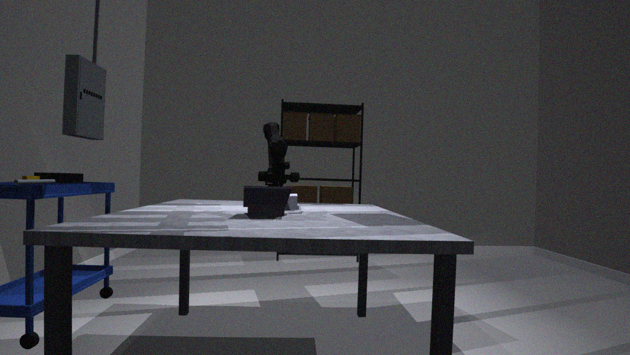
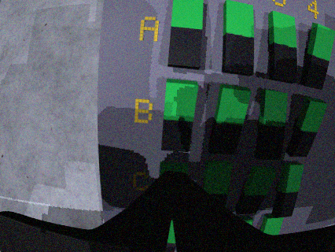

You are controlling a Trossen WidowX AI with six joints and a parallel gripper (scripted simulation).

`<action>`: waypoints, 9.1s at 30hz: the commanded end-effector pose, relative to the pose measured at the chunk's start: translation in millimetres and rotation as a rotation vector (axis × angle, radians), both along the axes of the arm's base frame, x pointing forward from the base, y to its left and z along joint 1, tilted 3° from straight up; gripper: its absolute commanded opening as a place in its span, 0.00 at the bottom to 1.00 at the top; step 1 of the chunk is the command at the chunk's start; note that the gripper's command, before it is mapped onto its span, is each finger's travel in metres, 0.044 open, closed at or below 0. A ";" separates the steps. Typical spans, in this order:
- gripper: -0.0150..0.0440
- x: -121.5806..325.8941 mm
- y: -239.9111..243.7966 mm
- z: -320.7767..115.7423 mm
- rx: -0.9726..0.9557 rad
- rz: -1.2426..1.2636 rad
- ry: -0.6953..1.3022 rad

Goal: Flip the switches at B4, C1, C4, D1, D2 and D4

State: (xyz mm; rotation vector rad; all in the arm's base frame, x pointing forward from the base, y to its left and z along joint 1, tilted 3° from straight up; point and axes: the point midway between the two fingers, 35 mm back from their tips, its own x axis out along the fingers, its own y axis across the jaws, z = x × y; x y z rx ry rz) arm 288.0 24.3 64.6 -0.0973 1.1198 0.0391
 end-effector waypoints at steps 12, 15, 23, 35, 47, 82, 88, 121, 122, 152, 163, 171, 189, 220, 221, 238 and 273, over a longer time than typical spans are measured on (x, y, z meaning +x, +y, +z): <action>0.25 -1.5 -0.3 -3.5 -0.001 0.001 0.007; 0.25 -1.5 -0.3 -3.5 -0.001 0.001 0.007; 0.25 -1.5 -0.3 -3.5 -0.001 0.001 0.007; 0.25 -0.8 -0.3 -4.8 -0.001 0.001 0.007; 0.25 -0.1 -0.4 -6.2 -0.001 0.001 0.007; 0.25 -23.8 0.7 41.8 0.001 0.002 -0.014; 0.25 -29.0 0.6 48.8 0.001 0.002 -0.017; 0.25 -23.3 -75.1 10.4 -0.004 0.004 -0.043; 0.25 -21.8 -75.2 7.2 -0.004 0.004 -0.043; 0.25 -13.9 -75.5 -8.2 -0.004 0.004 -0.043; 0.25 -13.9 -75.5 -8.2 -0.004 0.004 -0.043; 0.25 -13.7 -75.6 -8.6 -0.004 0.004 -0.043; 0.25 -12.6 -75.6 -10.7 -0.004 0.004 -0.044; 0.25 -18.8 -75.9 9.3 -0.006 0.007 -0.035; 0.25 -26.2 -75.5 23.7 -0.006 0.005 -0.028; 0.25 -74.0 -13.8 26.3 -0.001 0.002 -0.009; 0.25 -61.1 -6.2 -20.6 0.002 0.004 -0.040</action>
